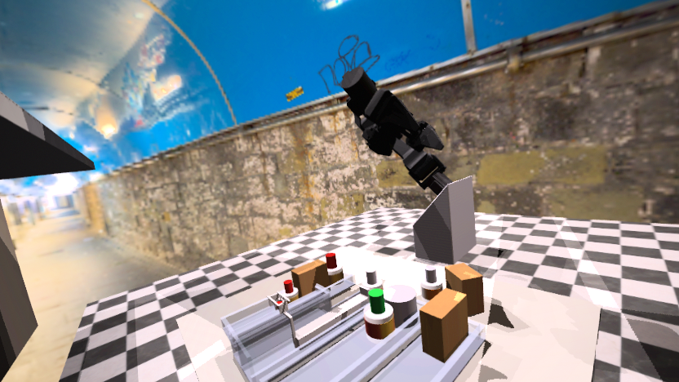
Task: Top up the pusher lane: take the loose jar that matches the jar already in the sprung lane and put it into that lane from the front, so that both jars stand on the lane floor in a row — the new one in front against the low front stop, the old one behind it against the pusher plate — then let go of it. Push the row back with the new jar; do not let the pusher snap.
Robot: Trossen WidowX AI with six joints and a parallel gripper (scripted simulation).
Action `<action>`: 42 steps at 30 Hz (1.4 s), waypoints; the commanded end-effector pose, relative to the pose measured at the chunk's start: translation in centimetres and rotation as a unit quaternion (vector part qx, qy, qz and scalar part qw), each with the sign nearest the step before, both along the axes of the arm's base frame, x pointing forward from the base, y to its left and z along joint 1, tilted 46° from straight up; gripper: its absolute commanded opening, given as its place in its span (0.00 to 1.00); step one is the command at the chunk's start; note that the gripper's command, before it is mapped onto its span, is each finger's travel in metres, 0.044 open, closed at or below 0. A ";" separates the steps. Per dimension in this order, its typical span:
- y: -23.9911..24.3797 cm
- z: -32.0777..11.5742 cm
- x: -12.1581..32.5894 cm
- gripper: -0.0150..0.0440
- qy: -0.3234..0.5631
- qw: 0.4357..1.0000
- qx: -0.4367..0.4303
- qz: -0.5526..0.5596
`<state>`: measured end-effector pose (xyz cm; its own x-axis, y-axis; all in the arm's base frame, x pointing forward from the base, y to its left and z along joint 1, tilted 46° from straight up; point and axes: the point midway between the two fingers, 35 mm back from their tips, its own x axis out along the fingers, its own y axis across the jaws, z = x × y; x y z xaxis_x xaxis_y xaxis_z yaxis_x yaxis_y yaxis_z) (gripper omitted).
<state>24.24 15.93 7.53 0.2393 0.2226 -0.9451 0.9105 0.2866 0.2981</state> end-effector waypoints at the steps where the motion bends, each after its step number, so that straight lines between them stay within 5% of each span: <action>1: -3.0 -4.7 1.3 1.00 0.045 0.988 -0.120 -0.086; 14: -12.5 -14.1 1.8 1.00 0.056 0.865 -0.449 -0.217; 42: -16.9 -17.8 2.0 1.00 0.055 0.862 -0.455 -0.217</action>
<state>26.65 -0.03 -9.51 0.0213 -0.7023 -0.7115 0.9985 -0.0211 0.0507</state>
